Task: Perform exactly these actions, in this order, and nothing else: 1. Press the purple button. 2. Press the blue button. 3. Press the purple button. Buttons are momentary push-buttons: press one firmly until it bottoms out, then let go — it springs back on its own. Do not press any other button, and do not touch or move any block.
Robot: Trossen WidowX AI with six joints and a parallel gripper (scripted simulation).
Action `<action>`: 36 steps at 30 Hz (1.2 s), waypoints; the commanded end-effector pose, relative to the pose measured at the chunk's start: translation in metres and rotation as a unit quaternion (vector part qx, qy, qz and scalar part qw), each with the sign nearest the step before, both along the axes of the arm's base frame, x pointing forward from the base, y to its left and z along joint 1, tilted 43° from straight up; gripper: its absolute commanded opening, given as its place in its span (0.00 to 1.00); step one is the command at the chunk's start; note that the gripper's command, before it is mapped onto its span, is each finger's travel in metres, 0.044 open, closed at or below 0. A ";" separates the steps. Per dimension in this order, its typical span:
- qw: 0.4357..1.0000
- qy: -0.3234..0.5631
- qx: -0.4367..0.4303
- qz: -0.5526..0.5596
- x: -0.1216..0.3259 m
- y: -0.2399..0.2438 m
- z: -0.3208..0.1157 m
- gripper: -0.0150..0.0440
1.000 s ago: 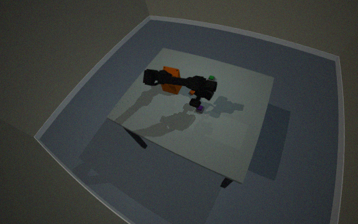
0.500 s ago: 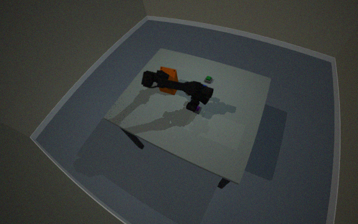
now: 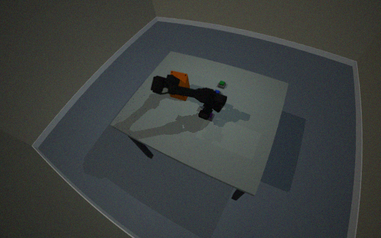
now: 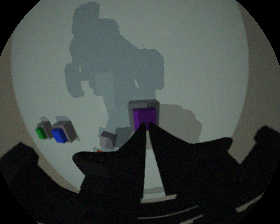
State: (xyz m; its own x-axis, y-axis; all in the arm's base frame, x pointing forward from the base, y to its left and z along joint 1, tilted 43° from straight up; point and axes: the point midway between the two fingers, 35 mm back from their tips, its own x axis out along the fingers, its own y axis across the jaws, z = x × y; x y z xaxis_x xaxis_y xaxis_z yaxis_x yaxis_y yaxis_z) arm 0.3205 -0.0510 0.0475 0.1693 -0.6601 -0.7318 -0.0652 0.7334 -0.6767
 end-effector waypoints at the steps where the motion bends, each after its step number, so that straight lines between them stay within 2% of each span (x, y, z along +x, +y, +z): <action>1: 1.000 0.005 -0.002 0.002 0.000 -0.004 -0.006 0.29; 30: 1.000 0.005 -0.002 0.002 0.002 -0.014 -0.016 0.29; 36: 1.000 0.005 -0.001 0.002 -0.003 0.008 0.008 0.29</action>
